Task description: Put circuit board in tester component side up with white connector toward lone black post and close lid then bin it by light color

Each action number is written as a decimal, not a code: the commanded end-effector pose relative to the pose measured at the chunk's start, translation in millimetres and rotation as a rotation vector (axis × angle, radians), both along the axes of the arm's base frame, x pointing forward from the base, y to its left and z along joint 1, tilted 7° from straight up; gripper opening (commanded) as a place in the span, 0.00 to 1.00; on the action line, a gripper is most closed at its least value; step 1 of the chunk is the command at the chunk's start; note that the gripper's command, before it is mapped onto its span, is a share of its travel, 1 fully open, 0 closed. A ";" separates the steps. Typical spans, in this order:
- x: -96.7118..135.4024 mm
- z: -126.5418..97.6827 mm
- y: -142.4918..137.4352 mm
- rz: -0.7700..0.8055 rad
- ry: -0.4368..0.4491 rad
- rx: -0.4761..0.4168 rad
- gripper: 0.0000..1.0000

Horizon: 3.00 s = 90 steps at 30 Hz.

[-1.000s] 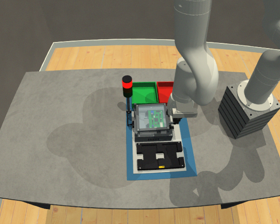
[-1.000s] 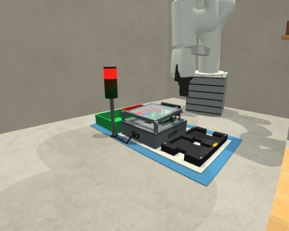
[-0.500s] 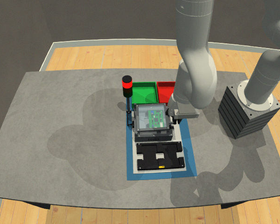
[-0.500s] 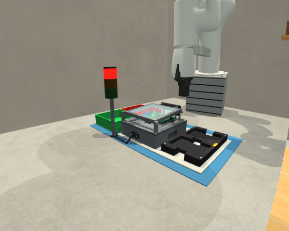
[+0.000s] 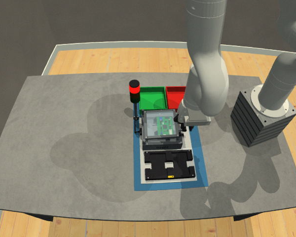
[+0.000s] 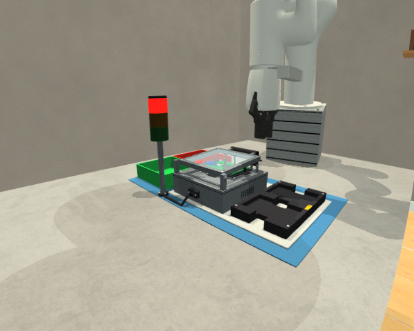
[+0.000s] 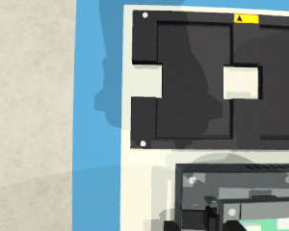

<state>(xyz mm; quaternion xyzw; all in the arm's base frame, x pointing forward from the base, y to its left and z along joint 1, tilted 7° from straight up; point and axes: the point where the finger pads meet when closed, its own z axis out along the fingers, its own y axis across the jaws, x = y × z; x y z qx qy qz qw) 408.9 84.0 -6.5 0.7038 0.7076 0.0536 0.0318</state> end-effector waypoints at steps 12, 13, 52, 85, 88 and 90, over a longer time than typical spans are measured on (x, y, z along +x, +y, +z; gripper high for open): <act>0.6 0.4 0.1 0.000 -0.001 0.000 0.28; 0.6 0.4 0.1 0.000 -0.001 0.000 0.28; -4.1 -2.7 -64.0 0.000 -0.001 0.000 0.28; -1.7 -22.6 -63.3 0.000 -0.001 0.000 0.28; -1.6 -23.2 -63.3 0.000 -0.001 0.000 0.28; -1.4 -24.5 -63.3 0.000 -0.001 0.000 0.28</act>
